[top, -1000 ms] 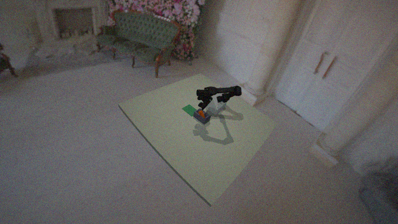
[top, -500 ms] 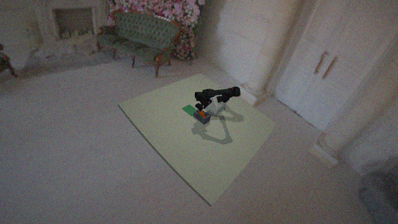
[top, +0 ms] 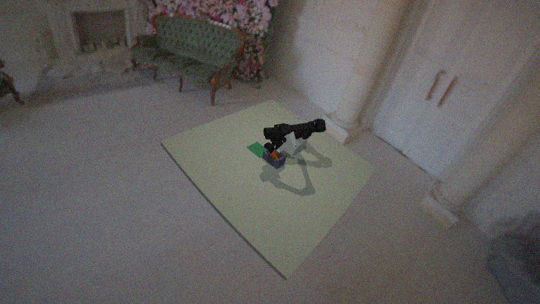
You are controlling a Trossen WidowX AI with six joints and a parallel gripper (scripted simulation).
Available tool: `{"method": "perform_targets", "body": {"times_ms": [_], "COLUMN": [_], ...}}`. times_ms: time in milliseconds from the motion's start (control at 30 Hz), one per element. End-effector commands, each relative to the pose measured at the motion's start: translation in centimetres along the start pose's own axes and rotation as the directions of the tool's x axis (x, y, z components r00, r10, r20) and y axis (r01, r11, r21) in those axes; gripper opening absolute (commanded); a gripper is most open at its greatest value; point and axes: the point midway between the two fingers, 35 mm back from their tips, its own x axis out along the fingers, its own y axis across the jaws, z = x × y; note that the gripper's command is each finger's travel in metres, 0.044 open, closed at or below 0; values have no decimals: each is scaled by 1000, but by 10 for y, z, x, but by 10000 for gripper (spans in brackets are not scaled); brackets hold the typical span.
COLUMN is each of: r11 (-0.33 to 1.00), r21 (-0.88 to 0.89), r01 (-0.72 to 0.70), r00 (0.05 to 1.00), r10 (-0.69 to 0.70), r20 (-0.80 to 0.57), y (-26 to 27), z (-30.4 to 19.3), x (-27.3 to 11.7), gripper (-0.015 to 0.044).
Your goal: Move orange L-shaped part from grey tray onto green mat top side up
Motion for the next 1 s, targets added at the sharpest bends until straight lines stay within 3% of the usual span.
{"method": "perform_targets", "body": {"times_ms": [0, 567, 667, 967], "r11": [1000, 1000, 1000, 1000], "r21": [11, 10, 0, 0], "r01": [7, 7, 2, 2], "r00": [1000, 1000, 1000, 1000], "r10": [-7, -7, -2, -2], "r20": [-8, -11, -4, -4], "y": [-3, -4, -1, -1], "z": [0, -1, -1, -1], "x": [8, 31, 28, 28], "gripper": [280, 280, 201, 141]}}
